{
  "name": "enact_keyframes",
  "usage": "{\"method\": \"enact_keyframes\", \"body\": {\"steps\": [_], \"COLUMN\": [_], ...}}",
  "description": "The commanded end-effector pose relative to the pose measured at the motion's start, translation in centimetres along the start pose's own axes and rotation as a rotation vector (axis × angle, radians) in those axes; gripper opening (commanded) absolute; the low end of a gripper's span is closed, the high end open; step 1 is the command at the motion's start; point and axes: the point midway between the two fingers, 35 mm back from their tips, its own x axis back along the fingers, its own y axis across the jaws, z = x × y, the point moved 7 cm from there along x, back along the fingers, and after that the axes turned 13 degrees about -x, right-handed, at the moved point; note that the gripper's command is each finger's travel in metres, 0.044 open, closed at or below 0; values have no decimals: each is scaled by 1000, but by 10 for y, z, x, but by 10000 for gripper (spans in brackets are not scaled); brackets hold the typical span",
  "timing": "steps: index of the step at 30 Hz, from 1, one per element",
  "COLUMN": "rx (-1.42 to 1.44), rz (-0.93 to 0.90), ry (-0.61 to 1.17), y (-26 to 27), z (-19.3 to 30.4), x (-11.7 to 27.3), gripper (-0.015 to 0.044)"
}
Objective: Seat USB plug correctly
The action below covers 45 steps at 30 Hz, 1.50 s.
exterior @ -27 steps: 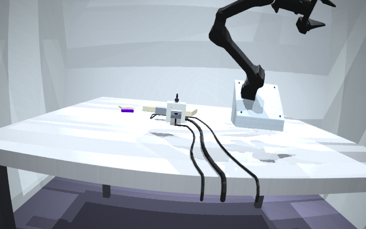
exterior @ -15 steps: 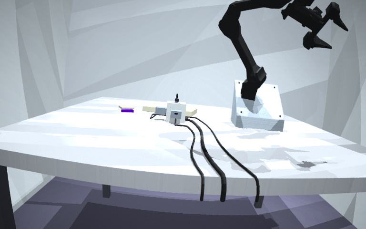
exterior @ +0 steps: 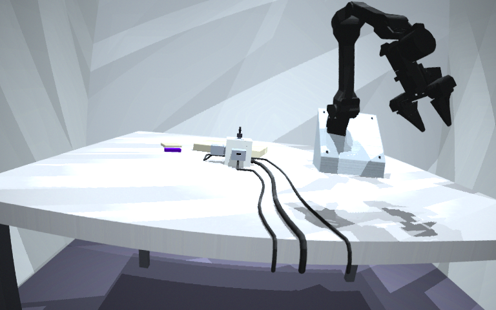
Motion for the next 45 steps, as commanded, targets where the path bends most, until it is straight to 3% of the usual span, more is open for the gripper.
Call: {"method": "enact_keyframes", "body": {"steps": [1, 10, 22, 30, 37, 45], "rx": [-149, -514, -1070, -1443, -1673, -1692], "rz": [-33, -52, 37, 204, 405, 427], "ry": [139, 377, 578, 605, 592, 589], "y": [1, 27, 128, 221, 309, 317], "z": [59, 180, 295, 319, 312, 313], "x": [-7, 15, 106, 175, 229, 235], "gripper": [440, 440, 440, 440, 440, 440]}}
